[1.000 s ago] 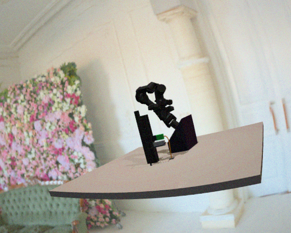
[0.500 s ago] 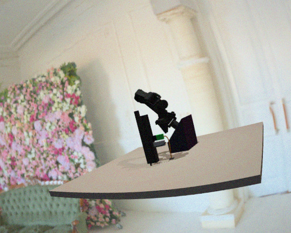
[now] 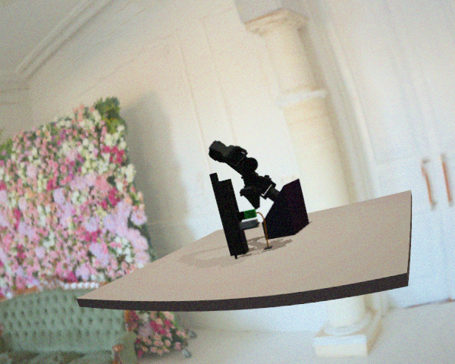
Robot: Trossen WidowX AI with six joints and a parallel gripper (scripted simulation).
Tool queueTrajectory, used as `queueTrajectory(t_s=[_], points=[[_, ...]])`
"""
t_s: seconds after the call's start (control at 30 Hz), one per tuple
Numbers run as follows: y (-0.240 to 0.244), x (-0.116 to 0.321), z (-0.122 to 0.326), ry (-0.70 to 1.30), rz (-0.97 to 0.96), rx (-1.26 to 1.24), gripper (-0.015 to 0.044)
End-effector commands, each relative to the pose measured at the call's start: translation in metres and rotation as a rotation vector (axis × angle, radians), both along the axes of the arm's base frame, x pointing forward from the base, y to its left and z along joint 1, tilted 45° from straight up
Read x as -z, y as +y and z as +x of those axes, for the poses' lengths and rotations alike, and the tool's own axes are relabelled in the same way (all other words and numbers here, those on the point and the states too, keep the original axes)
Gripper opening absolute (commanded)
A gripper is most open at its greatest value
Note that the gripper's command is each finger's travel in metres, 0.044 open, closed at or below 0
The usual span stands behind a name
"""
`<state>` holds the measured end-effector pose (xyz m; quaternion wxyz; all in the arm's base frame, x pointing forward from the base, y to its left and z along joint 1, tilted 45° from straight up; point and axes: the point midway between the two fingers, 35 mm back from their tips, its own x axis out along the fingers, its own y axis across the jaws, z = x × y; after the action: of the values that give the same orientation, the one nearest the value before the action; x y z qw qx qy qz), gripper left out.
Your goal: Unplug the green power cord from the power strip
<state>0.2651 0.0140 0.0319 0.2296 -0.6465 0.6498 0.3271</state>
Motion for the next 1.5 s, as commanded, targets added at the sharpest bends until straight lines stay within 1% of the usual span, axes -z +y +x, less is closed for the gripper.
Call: queueTrajectory(t_s=[0.0,0.43,0.97,1.1,1.37,1.47], points=[[-0.005,-0.007,0.002,-0.003,-0.004,-0.007,0.0160],[-0.018,-0.019,0.005,-0.003,-0.006,-0.006,0.0160],[-0.026,-0.010,0.004,-0.003,-0.006,-0.006,0.0160],[-0.024,-0.011,0.005,-0.007,0.000,0.001,0.0055],[-0.024,-0.011,0.005,-0.007,0.000,0.001,0.0002],[-0.023,-0.010,0.005,-0.007,0.000,0.001,0.0000]])
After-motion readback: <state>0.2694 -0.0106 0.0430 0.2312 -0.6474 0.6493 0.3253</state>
